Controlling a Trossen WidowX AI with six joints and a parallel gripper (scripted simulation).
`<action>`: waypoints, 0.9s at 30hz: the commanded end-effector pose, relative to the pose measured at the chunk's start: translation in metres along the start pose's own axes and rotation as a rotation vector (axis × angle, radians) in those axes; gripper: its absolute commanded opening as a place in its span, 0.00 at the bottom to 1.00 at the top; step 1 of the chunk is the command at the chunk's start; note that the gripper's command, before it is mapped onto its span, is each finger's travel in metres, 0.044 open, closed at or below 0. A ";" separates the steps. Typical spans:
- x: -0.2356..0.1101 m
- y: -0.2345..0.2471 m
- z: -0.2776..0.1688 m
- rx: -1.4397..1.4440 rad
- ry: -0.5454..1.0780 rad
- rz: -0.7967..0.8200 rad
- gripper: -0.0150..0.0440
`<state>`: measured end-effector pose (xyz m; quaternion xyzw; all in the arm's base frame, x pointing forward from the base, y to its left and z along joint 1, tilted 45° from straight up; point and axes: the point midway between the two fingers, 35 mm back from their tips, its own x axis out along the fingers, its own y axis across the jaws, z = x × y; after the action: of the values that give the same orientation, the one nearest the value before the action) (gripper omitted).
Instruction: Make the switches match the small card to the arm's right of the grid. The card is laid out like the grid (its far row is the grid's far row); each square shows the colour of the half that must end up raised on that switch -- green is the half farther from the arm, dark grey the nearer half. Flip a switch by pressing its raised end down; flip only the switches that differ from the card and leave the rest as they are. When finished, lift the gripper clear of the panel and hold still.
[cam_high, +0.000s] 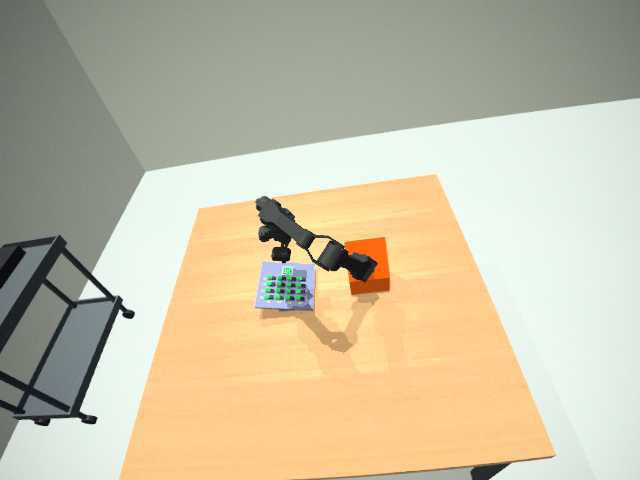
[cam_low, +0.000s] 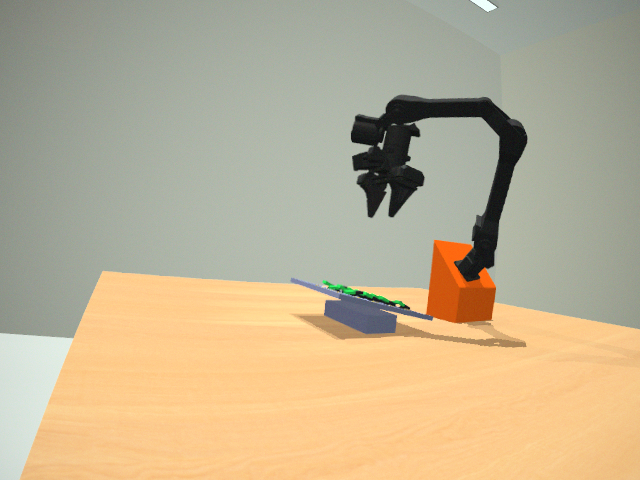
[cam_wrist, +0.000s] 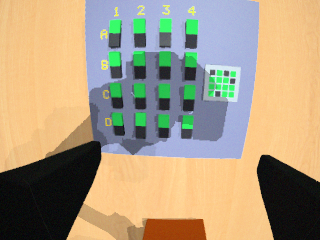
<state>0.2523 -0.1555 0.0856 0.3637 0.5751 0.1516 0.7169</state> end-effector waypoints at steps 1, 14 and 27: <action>0.003 -0.001 0.002 -0.002 -0.001 -0.001 0.89; 0.101 -0.010 0.035 -0.042 -0.028 0.015 0.31; 0.143 -0.009 0.037 -0.043 -0.005 0.017 0.25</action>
<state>0.3273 -0.0862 -0.0174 0.3498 0.5660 0.1688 0.7272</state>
